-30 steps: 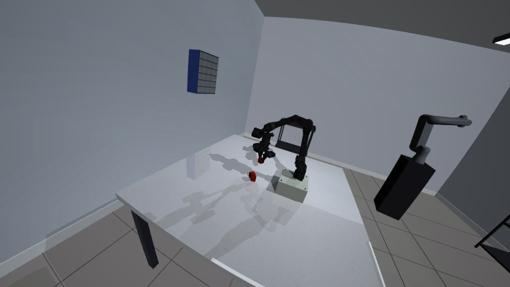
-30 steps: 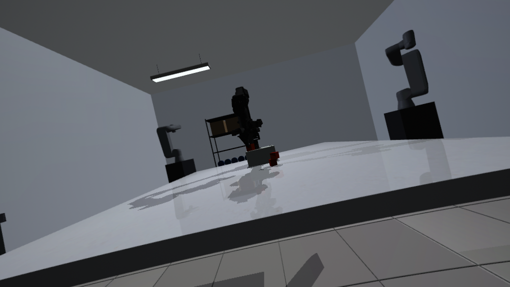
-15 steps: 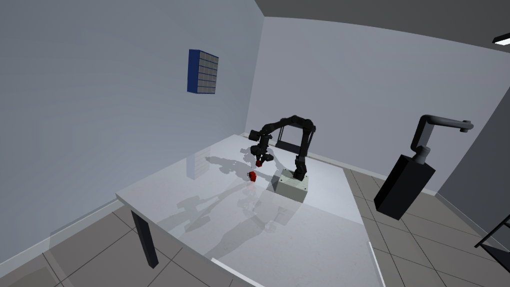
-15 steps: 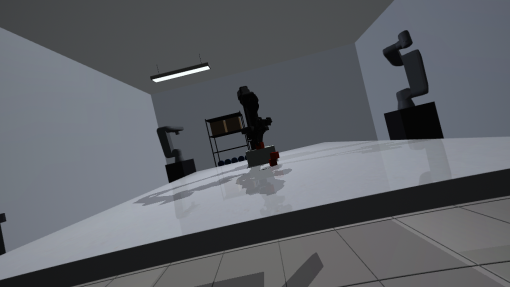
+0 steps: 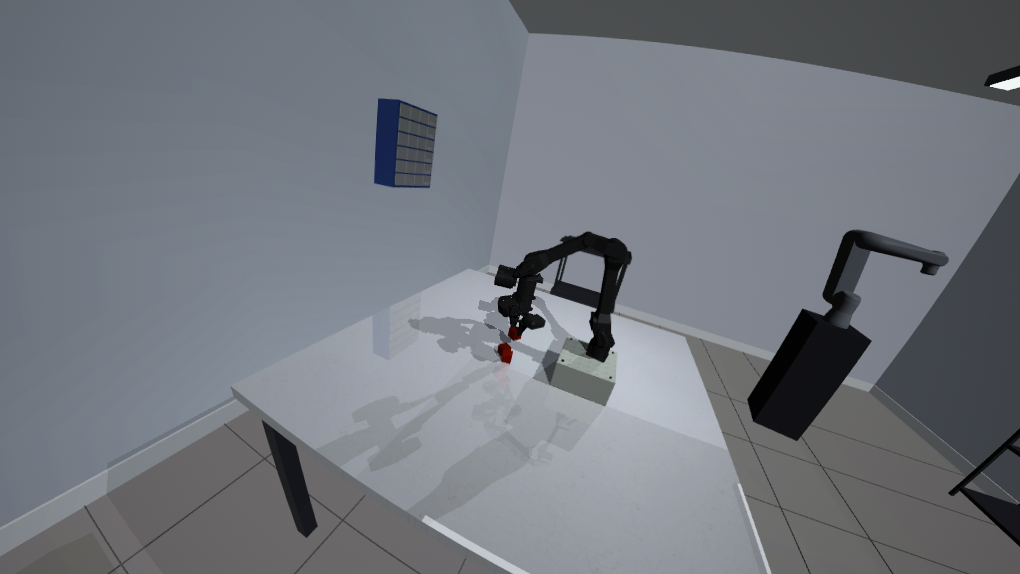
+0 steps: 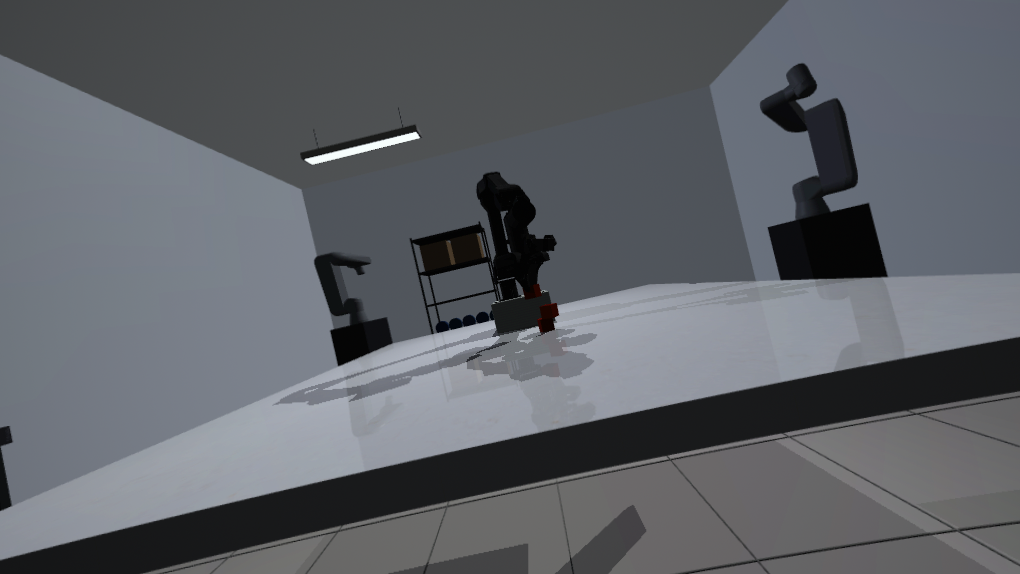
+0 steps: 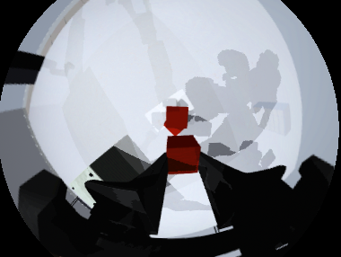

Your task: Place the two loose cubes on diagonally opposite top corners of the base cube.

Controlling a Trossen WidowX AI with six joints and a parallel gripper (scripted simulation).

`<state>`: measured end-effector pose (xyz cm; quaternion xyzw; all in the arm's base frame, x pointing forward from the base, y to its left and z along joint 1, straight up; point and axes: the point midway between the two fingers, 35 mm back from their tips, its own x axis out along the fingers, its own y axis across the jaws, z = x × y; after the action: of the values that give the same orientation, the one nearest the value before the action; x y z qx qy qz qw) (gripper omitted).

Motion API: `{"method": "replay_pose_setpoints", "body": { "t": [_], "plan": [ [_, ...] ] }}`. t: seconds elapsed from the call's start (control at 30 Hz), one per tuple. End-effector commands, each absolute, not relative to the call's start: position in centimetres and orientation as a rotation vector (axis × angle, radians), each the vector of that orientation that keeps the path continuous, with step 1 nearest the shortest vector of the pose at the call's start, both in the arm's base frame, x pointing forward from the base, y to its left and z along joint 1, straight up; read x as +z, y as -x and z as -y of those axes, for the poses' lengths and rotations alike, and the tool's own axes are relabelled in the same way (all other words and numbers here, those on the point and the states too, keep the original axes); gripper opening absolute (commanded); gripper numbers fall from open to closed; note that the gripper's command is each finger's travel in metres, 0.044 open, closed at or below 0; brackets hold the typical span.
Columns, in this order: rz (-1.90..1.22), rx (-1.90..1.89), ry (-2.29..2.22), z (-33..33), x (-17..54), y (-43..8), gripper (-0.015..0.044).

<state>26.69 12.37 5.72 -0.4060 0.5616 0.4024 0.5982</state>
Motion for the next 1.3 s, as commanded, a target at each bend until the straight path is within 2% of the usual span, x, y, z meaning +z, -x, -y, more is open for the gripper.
{"method": "replay_pose_setpoints", "body": {
  "t": [0.0, 1.27],
  "plan": [
    [-1.32, 0.932, 0.942, -12.3, 4.2, -26.3, 0.0105],
    [-1.32, 0.933, 0.943, -12.4, 0.2, -26.5, 0.0105]
  ]
}}
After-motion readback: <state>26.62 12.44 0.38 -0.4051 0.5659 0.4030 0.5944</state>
